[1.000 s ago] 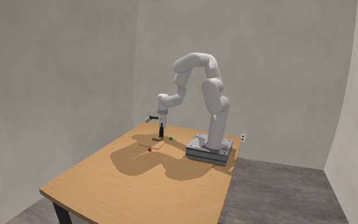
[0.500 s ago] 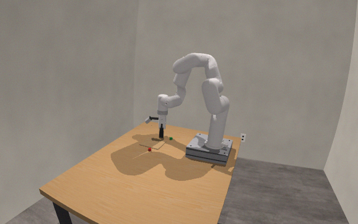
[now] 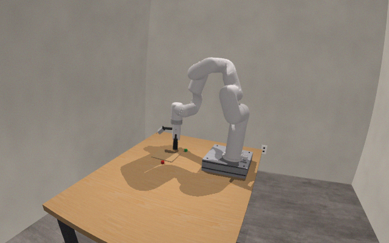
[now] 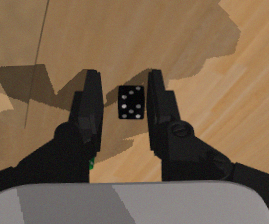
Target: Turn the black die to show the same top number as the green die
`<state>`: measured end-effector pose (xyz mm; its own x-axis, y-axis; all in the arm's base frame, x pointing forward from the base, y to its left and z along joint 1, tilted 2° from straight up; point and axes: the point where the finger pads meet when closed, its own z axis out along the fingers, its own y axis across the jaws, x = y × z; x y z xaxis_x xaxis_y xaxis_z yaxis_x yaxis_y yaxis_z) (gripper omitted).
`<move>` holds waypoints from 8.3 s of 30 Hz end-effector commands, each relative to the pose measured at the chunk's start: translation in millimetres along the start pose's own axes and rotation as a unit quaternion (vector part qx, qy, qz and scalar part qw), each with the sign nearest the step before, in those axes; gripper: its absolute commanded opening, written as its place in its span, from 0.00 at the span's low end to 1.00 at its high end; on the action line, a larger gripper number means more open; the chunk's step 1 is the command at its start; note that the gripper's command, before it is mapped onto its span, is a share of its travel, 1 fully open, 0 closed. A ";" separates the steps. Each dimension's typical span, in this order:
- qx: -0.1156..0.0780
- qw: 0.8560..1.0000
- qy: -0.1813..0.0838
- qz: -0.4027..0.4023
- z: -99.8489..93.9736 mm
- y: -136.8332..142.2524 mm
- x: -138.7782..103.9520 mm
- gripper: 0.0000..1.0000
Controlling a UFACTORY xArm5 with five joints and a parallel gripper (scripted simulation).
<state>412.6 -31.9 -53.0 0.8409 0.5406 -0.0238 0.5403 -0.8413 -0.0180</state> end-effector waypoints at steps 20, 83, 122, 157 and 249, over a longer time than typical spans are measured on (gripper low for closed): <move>-0.001 1.000 0.001 0.000 -1.0 0.8 1.1 0.11; -0.001 1.000 0.001 0.000 -100.2 -1.6 2.7 0.11; -0.042 0.961 0.217 0.164 -92.6 -112.3 61.0 0.11; -0.082 0.875 0.453 0.150 -91.5 -114.2 52.6 0.11; -0.088 0.876 0.451 0.145 -7.1 -110.7 50.8 0.11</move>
<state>395.4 88.8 -45.0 0.5827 0.1485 0.7990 0.2292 -0.9733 0.0137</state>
